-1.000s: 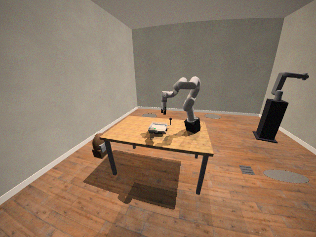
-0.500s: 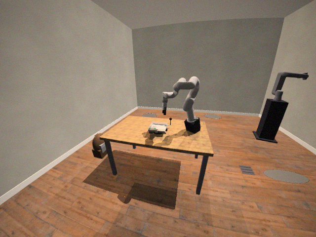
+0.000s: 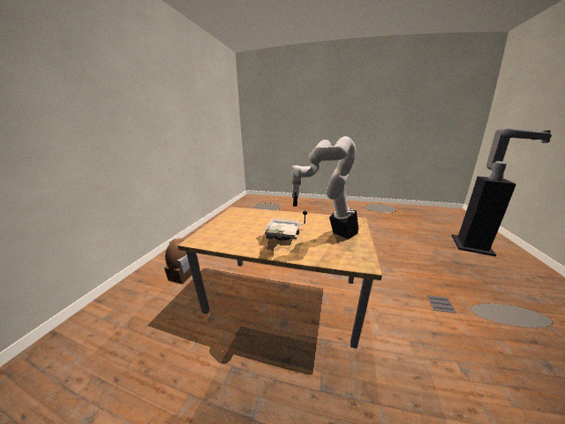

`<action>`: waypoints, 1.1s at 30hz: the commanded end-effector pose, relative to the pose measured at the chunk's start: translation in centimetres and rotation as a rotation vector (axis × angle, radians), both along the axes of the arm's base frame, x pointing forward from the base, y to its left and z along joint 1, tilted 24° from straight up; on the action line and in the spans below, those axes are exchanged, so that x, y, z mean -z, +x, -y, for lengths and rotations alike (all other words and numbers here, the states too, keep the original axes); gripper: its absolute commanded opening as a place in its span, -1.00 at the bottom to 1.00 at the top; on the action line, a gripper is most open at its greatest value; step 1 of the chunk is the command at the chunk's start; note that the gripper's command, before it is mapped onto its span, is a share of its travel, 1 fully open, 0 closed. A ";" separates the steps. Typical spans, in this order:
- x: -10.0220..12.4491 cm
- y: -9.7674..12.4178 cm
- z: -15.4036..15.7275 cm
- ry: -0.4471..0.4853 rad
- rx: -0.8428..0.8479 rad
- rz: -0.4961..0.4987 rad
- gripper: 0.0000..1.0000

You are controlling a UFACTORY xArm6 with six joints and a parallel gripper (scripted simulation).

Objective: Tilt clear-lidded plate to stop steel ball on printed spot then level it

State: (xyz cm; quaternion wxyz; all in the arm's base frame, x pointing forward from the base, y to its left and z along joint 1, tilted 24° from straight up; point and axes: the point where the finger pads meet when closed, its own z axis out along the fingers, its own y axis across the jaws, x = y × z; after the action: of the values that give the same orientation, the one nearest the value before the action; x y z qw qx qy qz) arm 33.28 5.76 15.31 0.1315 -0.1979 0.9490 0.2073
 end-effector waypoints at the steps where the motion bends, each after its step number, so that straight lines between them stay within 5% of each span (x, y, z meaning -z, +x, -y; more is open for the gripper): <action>1: 1.1 -0.1 1.1 0.010 0.109 -0.050 1.00; 33: 6.0 -1.8 5.2 0.052 0.563 -0.266 1.00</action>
State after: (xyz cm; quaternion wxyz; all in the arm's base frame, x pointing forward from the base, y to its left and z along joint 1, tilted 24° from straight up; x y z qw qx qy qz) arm 31.83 1.48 10.20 0.0737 0.0525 0.9730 0.2125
